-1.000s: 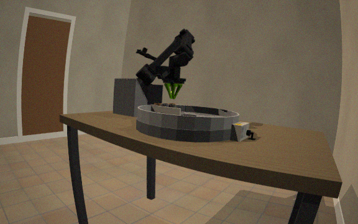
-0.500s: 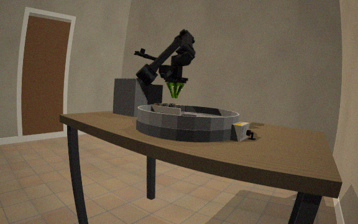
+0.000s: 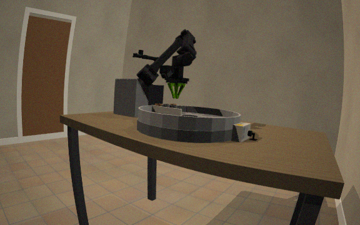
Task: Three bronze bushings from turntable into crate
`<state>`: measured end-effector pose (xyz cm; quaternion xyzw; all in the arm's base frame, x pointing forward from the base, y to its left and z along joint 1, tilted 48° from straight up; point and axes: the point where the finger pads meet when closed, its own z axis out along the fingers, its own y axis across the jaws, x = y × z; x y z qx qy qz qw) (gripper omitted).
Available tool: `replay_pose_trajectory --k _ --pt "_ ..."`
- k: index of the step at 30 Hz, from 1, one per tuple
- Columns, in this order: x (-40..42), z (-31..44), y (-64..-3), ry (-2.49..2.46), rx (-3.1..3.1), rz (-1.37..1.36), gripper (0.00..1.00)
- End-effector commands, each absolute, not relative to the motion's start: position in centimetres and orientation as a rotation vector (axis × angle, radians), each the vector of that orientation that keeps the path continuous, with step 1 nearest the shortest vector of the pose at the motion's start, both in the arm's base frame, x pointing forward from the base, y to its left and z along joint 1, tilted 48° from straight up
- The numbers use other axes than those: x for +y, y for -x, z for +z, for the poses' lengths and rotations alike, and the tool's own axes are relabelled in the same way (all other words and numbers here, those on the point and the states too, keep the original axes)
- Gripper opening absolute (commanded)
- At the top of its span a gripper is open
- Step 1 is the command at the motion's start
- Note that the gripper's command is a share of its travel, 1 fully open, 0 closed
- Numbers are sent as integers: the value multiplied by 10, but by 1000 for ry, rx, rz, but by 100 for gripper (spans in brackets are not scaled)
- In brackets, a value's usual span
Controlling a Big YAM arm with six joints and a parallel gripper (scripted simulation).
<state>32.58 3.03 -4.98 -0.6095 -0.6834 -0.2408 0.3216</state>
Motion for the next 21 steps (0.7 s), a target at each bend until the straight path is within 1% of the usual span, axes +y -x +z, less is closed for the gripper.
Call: replay_pose_trajectory --k 1,21 --pt "33 -49 -330 1584 -1812 -638 14" --pt "33 -46 -327 1589 -1808 -638 14"
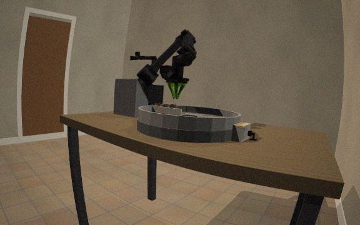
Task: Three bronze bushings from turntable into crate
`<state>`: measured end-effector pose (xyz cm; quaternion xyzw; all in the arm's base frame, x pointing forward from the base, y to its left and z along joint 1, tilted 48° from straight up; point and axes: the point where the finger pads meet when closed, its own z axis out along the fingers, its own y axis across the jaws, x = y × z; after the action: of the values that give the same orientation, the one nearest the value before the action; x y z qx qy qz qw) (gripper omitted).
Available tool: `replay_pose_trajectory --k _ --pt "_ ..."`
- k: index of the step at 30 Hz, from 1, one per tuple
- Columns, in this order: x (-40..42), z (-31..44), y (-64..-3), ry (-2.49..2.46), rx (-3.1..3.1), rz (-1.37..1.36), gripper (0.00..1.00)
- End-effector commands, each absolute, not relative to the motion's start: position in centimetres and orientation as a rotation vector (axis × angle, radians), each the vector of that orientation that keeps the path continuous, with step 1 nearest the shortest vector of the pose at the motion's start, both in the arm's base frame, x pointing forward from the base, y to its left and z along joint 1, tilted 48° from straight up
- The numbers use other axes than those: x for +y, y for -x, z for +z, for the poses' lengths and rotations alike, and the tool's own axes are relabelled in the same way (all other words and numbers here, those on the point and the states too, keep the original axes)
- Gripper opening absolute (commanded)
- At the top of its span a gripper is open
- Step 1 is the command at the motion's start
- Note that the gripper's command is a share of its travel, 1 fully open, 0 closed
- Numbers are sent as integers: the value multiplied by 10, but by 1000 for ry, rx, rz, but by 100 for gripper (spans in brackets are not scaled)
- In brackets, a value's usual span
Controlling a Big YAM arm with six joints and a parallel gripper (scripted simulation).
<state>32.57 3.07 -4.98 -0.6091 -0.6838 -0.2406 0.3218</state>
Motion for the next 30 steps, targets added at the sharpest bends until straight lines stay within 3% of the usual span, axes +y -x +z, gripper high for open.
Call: replay_pose_trajectory --k 1,30 --pt "33 -46 -327 1589 -1808 -638 14" --pt "53 -69 -319 1591 -1791 -622 14"
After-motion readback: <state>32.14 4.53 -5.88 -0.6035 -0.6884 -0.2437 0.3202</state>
